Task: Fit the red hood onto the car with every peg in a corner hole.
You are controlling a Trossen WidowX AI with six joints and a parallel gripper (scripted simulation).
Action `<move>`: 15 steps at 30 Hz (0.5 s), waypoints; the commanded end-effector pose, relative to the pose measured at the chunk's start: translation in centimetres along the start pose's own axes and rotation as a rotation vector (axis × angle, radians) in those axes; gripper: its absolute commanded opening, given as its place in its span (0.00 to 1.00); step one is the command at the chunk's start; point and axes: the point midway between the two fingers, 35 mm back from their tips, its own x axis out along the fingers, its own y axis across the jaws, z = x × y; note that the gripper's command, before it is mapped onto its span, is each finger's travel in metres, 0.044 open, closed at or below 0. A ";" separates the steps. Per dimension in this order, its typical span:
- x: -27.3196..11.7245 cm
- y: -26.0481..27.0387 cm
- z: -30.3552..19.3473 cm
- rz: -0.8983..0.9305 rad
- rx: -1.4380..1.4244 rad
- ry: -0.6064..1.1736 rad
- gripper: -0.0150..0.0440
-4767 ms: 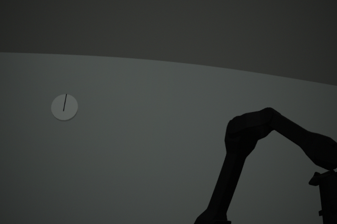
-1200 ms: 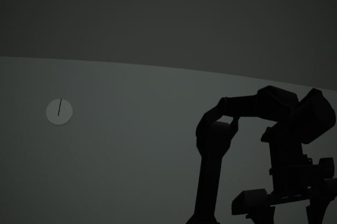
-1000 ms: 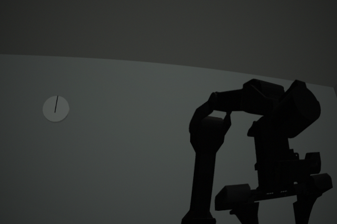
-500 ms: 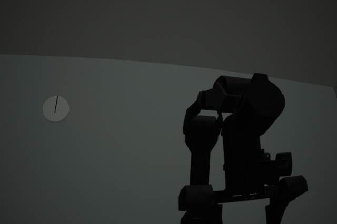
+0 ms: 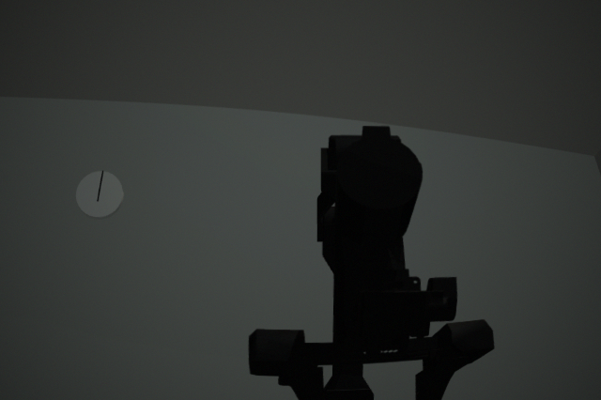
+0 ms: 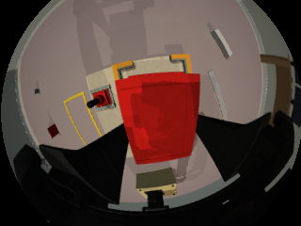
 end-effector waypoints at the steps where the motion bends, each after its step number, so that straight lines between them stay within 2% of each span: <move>1: -0.1 -1.3 -0.1 0.002 -0.007 -0.003 0.25; 8: 0.6 -1.2 -0.1 0.002 -0.008 -0.003 0.25; 15: 4.0 -1.1 -0.1 0.002 -0.008 -0.003 0.25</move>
